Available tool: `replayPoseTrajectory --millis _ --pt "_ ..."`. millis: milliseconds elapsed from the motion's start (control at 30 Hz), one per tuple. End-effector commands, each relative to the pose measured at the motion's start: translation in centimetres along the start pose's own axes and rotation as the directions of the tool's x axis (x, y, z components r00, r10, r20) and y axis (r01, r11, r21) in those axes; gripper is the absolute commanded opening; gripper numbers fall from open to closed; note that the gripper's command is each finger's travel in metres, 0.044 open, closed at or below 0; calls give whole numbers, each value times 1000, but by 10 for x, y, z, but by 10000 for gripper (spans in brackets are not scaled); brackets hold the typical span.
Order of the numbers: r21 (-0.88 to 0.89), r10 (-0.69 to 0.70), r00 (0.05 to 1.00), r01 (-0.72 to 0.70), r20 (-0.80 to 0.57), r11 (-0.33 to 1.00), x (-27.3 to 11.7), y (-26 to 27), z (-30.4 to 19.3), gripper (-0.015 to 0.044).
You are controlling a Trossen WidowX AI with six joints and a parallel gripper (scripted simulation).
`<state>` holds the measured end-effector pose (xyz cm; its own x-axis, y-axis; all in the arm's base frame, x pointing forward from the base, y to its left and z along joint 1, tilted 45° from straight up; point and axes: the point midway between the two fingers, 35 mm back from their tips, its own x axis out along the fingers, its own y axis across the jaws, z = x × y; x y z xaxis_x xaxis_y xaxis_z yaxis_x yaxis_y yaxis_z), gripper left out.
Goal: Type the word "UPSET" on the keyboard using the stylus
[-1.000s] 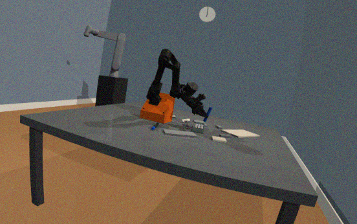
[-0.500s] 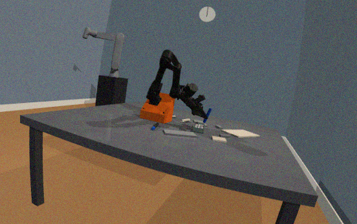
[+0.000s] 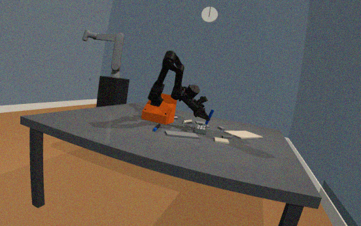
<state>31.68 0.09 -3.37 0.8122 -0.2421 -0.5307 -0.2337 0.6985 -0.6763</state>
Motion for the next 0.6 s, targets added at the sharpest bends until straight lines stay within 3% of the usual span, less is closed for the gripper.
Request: replayPoseTrajectory --millis 0,567 --pt "-4 4 1000 -4 -1 1000 0 1 0 81" --pt "-2 5 1000 -5 0 1000 -19 1 30 81"
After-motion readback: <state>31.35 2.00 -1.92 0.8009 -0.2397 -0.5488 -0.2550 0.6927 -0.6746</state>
